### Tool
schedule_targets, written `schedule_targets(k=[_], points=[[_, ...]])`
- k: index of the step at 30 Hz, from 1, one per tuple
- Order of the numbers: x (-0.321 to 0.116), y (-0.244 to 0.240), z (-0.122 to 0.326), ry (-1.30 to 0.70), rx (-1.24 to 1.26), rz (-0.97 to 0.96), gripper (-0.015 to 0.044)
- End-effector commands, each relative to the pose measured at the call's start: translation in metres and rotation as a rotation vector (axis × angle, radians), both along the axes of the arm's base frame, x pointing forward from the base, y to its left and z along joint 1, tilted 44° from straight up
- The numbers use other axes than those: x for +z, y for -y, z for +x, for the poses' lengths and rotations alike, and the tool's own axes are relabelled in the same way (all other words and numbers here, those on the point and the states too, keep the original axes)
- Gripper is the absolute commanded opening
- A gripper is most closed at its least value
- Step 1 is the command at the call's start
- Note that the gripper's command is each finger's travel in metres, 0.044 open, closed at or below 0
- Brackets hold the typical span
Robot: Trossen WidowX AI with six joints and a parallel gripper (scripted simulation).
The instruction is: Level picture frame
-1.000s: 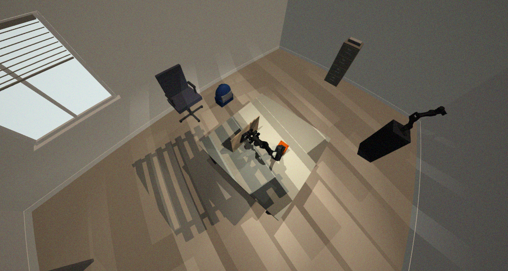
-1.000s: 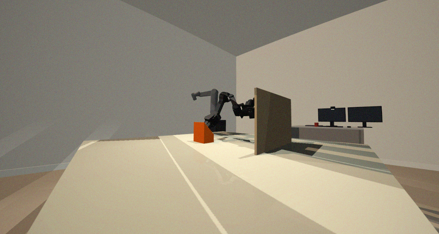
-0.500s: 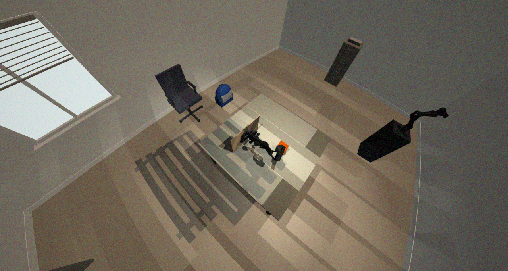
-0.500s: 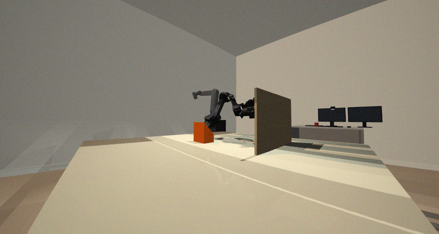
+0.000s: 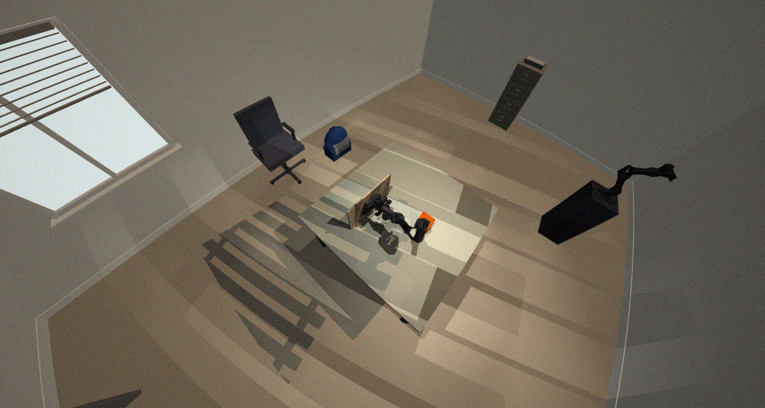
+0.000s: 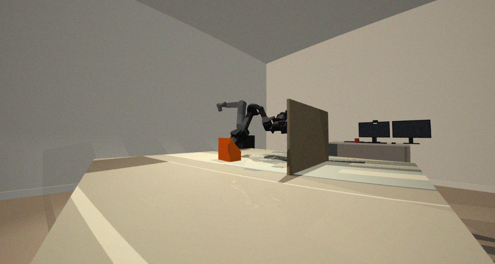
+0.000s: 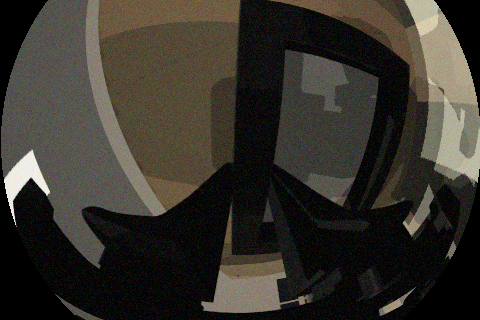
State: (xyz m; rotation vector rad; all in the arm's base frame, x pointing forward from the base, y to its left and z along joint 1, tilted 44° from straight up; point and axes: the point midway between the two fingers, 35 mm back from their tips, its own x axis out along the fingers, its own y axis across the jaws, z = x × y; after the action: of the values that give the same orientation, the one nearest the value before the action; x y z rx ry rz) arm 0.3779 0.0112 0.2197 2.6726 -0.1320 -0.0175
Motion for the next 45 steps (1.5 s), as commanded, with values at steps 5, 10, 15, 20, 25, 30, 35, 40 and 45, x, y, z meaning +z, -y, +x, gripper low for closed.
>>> schedule_targets(k=[5, 10, 15, 20, 25, 30, 35, 40, 45], points=[[0.000, 0.001, 0.000, -0.005, 0.006, -0.005, 0.0000], [0.001, 0.002, 0.000, -0.006, 0.006, -0.005, 0.0000], [0.002, 0.003, 0.000, -0.006, 0.006, -0.005, 0.0000], [0.002, 0.005, 0.000, -0.006, 0.006, -0.006, 0.0000], [0.003, 0.006, 0.000, -0.006, 0.006, -0.006, 0.0000], [0.004, 0.008, -0.001, -0.006, 0.006, -0.006, 0.0000], [0.005, 0.009, -0.001, -0.006, 0.006, -0.006, 0.0000], [0.005, 0.010, -0.001, -0.006, 0.006, -0.006, 0.0000], [0.006, 0.011, -0.001, -0.006, 0.006, -0.006, 0.0000]])
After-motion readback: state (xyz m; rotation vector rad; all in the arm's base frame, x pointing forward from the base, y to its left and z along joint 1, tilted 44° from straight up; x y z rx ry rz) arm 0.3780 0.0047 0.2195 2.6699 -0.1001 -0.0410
